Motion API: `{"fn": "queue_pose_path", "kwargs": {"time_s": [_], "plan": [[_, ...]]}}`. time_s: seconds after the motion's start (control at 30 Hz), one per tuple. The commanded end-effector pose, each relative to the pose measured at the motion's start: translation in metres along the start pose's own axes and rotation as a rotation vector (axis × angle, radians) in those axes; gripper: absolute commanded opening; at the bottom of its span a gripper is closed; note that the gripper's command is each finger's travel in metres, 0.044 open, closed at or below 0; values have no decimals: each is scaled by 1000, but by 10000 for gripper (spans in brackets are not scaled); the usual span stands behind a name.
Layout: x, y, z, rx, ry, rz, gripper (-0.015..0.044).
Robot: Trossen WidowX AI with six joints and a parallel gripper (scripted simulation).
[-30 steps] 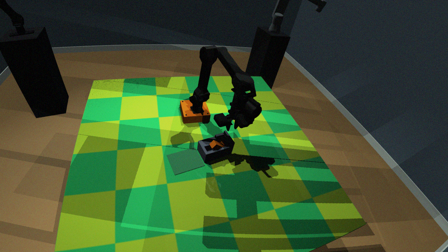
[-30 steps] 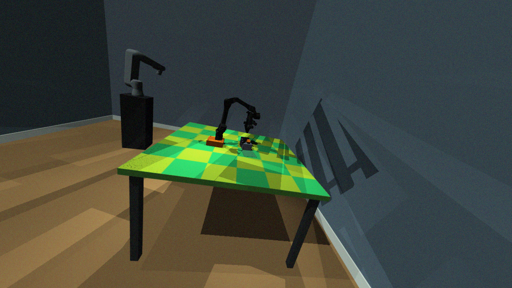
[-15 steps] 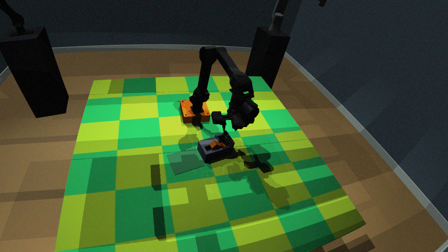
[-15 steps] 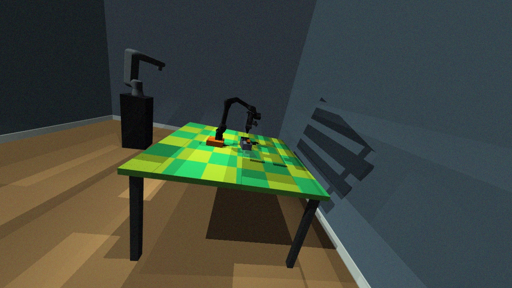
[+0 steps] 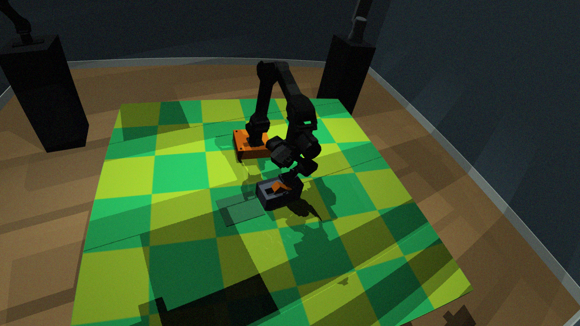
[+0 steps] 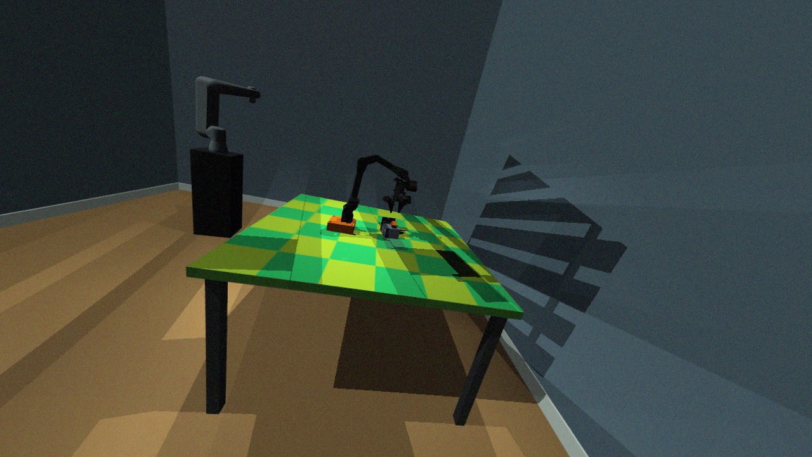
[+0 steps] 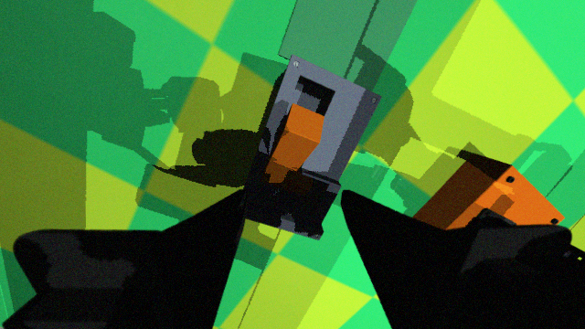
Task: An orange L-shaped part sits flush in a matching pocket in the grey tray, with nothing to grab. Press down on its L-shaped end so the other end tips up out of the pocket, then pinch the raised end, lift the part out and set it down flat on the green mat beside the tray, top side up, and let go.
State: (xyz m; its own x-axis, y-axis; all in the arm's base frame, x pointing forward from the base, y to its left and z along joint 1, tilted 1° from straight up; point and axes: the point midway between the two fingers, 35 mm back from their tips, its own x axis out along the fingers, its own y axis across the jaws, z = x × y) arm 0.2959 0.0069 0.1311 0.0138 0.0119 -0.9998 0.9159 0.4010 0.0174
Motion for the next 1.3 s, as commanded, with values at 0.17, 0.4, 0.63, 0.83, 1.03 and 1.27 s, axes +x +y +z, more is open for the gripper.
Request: {"fn": "queue_pose_path", "kwargs": {"time_s": [0.17, 0.4, 0.63, 0.83, 1.03, 1.27], "plan": [[-1, -5, 19, 351, -6, -6, 280], [18, -4, 19, 351, -6, -6, 280], [30, -5, 19, 351, -6, -6, 280], [37, -5, 19, 351, -6, -6, 280], [47, -4, 20, 351, -6, -6, 280], [59, -4, 20, 351, -6, -6, 280]]}}
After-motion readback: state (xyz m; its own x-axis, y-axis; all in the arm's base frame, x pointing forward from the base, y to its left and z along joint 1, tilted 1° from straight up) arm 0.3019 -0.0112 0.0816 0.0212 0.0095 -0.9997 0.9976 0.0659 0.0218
